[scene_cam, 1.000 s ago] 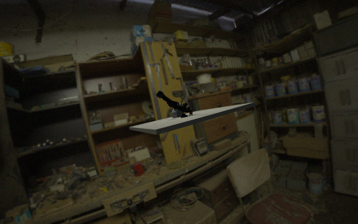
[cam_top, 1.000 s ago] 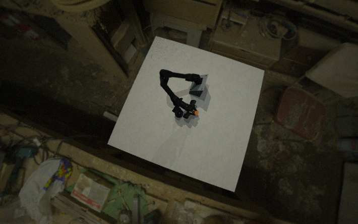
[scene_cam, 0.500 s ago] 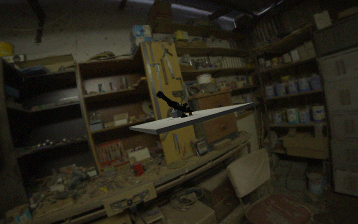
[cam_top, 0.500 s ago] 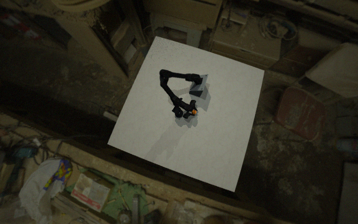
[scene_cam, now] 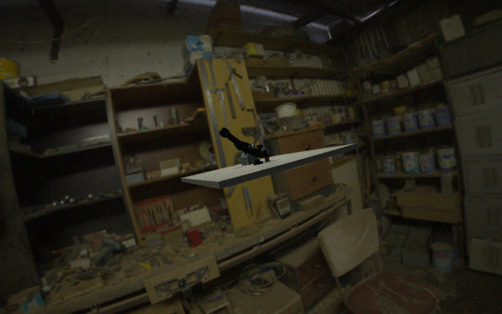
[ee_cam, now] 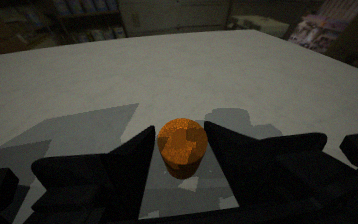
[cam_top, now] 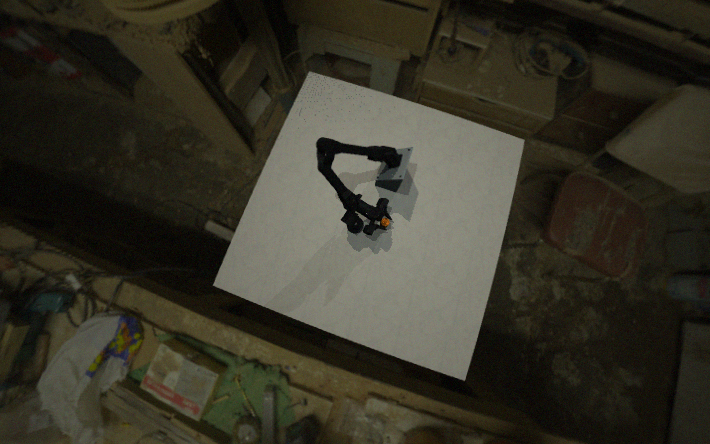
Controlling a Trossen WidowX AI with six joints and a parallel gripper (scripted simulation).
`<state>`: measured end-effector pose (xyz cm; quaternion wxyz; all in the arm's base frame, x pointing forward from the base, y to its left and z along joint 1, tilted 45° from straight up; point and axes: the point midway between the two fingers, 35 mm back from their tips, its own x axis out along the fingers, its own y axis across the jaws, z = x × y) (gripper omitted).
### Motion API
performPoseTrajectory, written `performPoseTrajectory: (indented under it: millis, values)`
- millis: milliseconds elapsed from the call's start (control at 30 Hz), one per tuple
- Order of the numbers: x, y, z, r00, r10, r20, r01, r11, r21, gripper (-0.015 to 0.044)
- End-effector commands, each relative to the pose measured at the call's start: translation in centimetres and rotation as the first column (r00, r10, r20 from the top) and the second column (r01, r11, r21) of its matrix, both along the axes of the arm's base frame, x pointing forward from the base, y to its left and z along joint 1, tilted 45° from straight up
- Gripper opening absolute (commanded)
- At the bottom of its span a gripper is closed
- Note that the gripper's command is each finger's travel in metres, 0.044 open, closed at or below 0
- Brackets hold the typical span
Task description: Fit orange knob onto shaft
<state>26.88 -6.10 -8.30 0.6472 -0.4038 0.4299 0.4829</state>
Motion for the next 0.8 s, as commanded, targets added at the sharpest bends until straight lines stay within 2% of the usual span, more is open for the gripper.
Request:
performPoseTrajectory:
  millis: [0,167,433,633,767]
  values:
    - [0.0,0.0,0.0,1.0,-0.001,0.0,0.001,1.0,0.0,0.0312]
    - [0.0,0.0,0.0,1.0,-0.001,0.0,0.001,1.0,0.0,0.044]
    - [0.0,0.2,0.2,1.0,-0.001,0.0,0.001,1.0,0.0,0.044]
    - [0.7,5.5,5.5,1.0,0.0,0.002,0.0,1.0,0.002,0.044]
    - [0.6,5.7,5.7,1.0,0.0,0.002,0.0,1.0,0.002,0.044]
